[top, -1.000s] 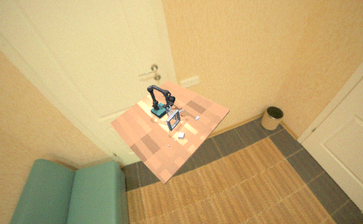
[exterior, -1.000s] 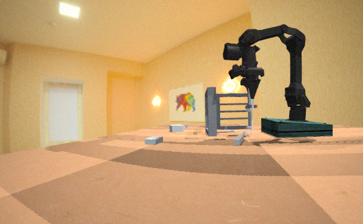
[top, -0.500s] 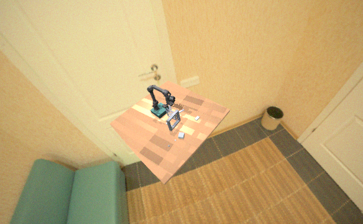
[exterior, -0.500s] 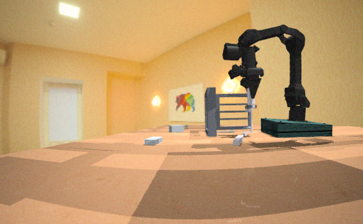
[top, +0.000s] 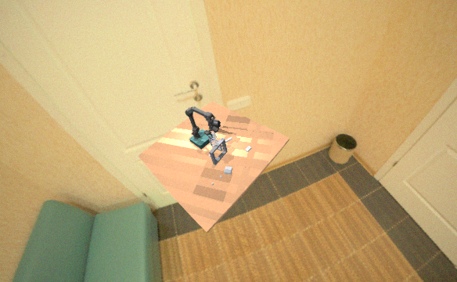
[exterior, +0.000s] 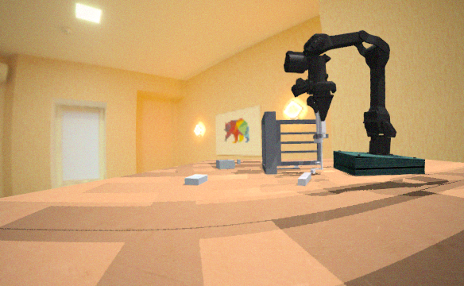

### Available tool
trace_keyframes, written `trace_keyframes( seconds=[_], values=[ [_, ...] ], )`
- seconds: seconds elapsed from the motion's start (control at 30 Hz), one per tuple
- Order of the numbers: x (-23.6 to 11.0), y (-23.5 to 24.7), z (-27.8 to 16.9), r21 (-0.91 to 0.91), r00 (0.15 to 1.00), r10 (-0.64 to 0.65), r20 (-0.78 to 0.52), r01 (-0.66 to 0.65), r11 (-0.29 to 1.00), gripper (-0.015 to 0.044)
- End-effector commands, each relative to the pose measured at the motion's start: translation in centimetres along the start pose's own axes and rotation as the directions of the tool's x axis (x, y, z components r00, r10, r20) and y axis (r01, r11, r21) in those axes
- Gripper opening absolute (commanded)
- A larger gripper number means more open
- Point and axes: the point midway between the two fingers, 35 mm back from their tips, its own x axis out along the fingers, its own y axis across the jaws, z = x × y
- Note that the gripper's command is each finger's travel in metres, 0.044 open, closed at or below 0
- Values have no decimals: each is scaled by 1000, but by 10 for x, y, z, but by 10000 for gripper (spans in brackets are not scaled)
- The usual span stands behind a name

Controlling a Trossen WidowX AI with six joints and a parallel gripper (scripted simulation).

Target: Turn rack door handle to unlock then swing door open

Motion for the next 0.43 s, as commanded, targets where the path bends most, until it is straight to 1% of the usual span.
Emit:
trace_keyframes(
  seconds=[0.0,0.4],
  values=[
    [-5,0,1,0,1000,-1,2,1,1000,281],
    [-20,0,1,0,1000,-1,2,1,1000,281]
  ],
)
